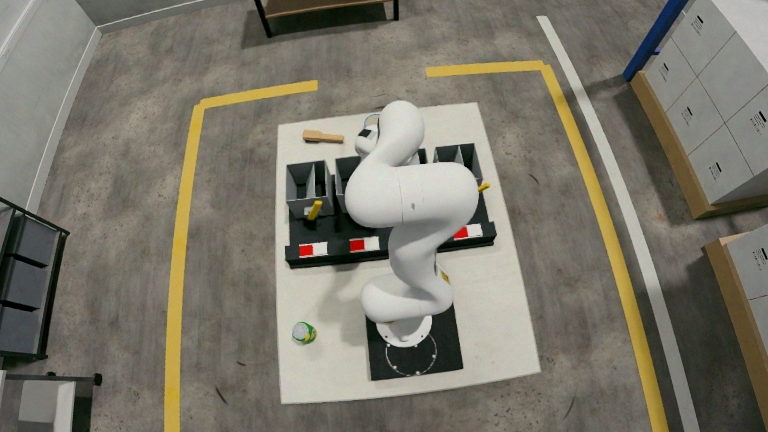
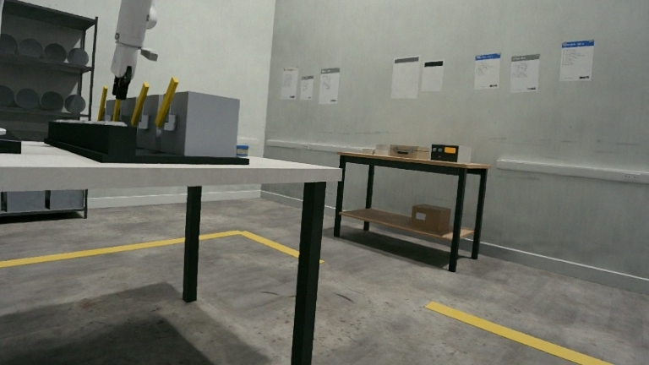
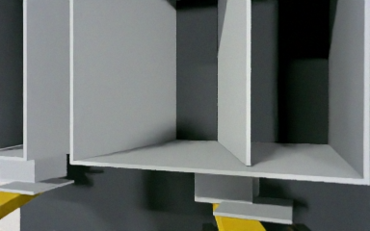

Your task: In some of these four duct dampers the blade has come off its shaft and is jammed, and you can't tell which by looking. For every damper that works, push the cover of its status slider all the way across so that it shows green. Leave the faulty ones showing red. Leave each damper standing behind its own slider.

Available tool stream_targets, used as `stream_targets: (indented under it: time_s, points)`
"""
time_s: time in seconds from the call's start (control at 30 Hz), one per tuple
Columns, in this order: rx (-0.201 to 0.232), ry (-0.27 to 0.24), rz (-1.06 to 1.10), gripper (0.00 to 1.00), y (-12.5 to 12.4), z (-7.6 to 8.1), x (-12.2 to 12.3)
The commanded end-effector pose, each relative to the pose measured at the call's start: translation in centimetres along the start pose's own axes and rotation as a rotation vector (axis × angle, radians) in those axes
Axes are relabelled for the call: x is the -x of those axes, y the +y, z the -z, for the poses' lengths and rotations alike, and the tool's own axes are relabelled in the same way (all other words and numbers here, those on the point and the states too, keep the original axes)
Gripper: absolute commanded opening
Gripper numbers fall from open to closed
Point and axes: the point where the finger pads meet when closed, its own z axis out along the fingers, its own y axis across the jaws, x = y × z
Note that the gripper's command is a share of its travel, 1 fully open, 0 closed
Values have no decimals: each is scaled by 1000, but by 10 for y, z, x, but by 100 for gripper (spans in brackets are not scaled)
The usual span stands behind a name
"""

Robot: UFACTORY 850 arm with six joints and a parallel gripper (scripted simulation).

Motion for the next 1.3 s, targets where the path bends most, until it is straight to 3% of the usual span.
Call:
stream_targets:
  time_s: [0.0,0.2,0.23,1.27]
  points:
    - [0,1,0,39,0,0,-1]
    - [0,1,0,39,0,0,-1]
    - [0,1,0,19,0,0,-1]
    - [0,1,0,19,0,0,-1]
